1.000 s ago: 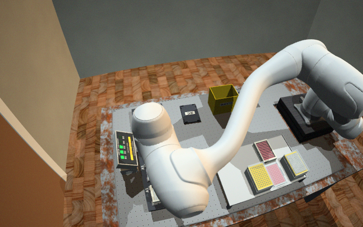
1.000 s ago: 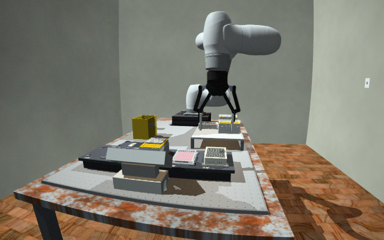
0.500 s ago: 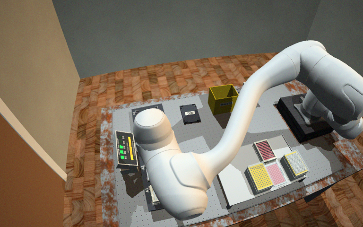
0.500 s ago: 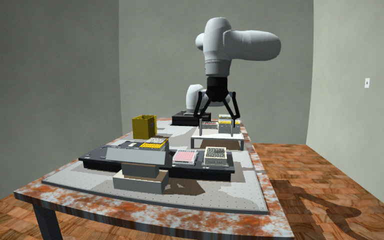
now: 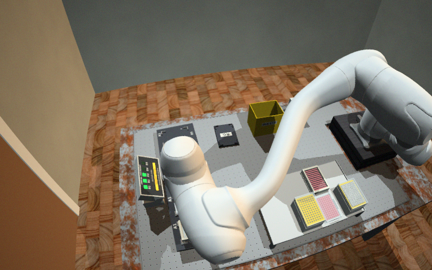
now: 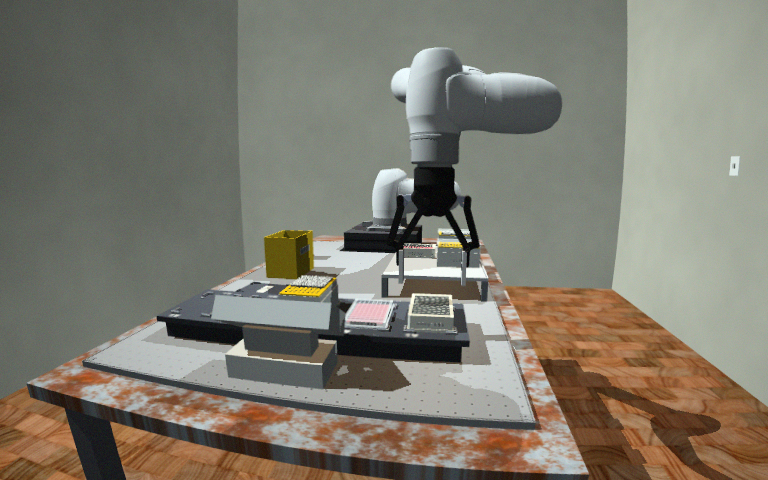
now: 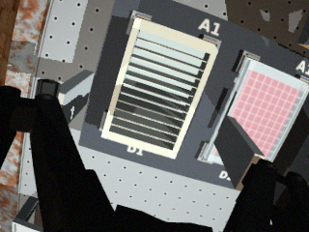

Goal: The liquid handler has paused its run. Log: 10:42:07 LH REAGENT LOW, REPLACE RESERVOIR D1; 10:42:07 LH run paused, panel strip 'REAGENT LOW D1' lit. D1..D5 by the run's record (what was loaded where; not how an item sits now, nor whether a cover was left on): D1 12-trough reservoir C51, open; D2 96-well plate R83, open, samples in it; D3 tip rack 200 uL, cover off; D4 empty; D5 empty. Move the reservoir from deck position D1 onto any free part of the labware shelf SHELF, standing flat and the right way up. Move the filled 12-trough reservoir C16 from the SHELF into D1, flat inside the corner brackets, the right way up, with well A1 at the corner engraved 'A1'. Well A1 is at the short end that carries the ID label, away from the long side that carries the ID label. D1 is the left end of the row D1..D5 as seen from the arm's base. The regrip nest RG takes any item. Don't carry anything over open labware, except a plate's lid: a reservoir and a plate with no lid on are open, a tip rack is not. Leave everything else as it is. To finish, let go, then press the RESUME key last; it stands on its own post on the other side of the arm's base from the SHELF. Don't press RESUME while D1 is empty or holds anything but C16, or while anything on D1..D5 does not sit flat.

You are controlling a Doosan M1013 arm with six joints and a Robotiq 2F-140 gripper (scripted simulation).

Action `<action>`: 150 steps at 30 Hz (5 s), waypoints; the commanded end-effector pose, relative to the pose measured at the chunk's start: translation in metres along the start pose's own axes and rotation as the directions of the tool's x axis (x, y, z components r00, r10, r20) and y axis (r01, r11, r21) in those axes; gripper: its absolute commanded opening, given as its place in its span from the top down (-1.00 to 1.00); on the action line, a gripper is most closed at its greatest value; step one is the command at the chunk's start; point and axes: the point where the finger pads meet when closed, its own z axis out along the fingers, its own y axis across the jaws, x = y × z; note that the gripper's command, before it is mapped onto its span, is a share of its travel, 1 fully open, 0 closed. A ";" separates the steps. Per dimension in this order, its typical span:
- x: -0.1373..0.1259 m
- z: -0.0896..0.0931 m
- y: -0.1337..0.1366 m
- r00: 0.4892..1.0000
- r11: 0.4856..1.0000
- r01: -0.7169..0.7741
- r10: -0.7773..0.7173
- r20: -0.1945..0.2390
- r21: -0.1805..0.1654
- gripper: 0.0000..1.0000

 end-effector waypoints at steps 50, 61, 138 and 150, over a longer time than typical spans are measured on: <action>0.000 0.068 0.000 1.000 1.000 0.000 0.000 -0.001 0.000 -0.54; 0.000 0.068 0.000 1.000 1.000 0.000 0.000 -0.001 0.000 1.00; 0.000 0.000 0.000 1.000 1.000 0.000 0.000 -0.001 0.000 1.00; 0.000 -0.020 0.000 1.000 1.000 0.000 0.000 -0.001 0.000 1.00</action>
